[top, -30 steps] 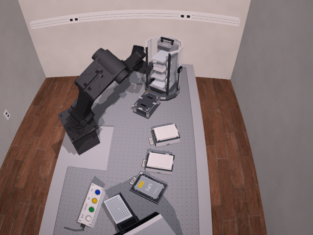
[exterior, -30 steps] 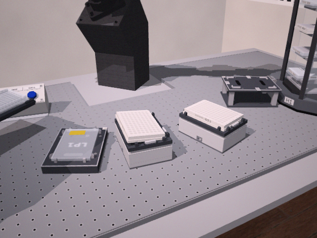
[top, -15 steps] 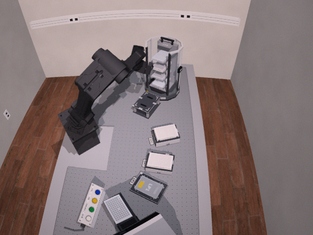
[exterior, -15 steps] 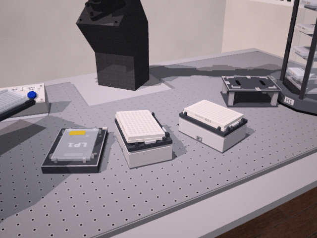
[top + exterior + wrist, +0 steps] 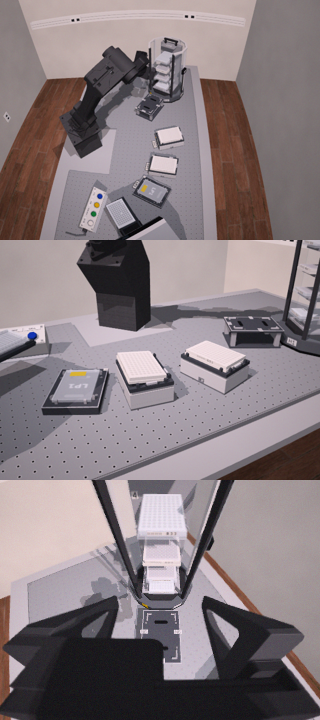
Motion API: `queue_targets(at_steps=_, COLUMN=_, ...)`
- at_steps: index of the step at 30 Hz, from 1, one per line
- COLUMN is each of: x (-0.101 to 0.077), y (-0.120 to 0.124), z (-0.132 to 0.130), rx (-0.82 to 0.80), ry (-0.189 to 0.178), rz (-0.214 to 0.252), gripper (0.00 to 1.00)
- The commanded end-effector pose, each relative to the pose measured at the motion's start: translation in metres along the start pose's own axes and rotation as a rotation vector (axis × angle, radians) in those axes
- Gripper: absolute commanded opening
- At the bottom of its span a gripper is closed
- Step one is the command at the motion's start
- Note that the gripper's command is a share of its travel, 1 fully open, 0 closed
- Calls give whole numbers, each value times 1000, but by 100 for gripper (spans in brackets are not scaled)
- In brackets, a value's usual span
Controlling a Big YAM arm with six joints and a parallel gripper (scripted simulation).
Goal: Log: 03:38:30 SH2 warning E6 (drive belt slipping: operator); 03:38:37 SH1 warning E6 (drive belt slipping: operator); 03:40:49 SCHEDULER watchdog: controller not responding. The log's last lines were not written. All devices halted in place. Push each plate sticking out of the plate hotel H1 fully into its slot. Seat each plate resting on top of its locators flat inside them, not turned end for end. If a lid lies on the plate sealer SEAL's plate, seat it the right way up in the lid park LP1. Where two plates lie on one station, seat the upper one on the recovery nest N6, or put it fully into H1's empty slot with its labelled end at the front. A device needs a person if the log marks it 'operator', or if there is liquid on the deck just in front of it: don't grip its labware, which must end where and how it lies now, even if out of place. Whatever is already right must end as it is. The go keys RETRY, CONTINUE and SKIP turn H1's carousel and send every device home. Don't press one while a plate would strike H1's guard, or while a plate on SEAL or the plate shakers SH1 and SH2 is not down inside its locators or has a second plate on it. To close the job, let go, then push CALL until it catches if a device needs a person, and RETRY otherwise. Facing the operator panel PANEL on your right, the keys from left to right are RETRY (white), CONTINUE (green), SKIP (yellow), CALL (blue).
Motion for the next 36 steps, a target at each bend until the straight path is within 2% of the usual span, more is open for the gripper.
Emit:
queue_targets(at_steps=1, x=6, y=7, z=-7, rx=-2, ry=13, rz=-11, gripper=100)
queue_targets(at_steps=7, x=14, y=21, z=-10, rx=-2, ry=13, rz=-11, gripper=100)
queue_targets(at_steps=9, x=15, y=7, z=-8, rx=3, ry=11, rz=-33, gripper=100)
queue_targets(at_steps=36, x=15, y=7, z=-8, rx=3, ry=11, rz=-33, gripper=100)
Point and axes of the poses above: the point where the finger pads meet when closed, its own x axis out along the fingers, its own z axis across the jaws, y = z × x, the point moved 4 cm from there along -x, back along the fingers, and after that the axes turned 15 degrees about x, right-handed, at the moved point
